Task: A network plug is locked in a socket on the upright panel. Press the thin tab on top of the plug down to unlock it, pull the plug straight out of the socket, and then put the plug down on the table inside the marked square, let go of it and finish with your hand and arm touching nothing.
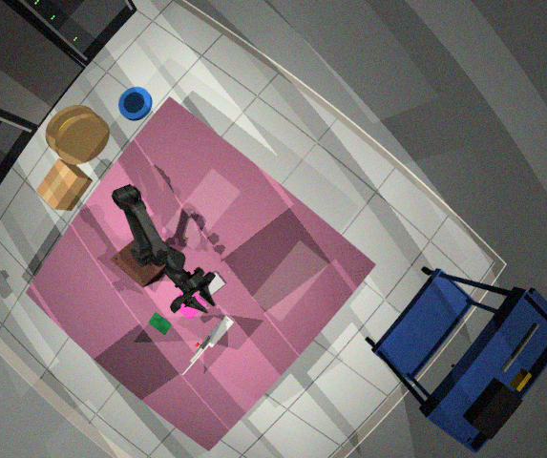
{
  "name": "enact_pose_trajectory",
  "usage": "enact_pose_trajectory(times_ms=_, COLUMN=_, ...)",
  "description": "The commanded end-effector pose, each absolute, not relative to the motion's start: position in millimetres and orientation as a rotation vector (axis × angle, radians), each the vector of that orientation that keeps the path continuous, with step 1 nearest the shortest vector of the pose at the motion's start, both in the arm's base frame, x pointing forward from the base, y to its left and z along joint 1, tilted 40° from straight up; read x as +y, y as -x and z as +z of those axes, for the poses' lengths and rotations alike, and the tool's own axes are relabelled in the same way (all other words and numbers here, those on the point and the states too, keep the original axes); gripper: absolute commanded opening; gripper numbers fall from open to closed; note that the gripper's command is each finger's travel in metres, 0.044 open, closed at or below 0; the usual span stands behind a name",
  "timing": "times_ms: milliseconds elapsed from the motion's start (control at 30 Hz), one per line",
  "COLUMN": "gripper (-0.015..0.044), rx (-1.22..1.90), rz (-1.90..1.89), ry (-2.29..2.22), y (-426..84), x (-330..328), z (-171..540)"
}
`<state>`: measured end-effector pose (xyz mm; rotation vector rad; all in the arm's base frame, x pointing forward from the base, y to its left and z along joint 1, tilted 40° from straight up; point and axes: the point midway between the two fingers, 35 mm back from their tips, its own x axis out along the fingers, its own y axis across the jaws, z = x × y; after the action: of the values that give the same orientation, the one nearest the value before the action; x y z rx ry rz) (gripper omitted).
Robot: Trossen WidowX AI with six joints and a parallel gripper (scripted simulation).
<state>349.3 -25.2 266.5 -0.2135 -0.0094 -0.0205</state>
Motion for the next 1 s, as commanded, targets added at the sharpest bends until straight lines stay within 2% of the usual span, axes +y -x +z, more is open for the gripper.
enact_pose_trajectory(times_ms=0, gripper=0.0156, rx=0.016, rz=-0.023, ry=0.293, y=-356.4, x=-36.9, z=240.5)
enact_pose_trajectory(times_ms=467, gripper=0.0156, rx=0.082, rz=-0.031, ry=0.502, y=-357.3, x=-71.2, z=170.4)
enact_pose_trajectory(times_ms=967, gripper=0.0156, rx=0.15, rz=-0.026, ry=0.709, y=-331.1, x=-98.4, z=105.7)
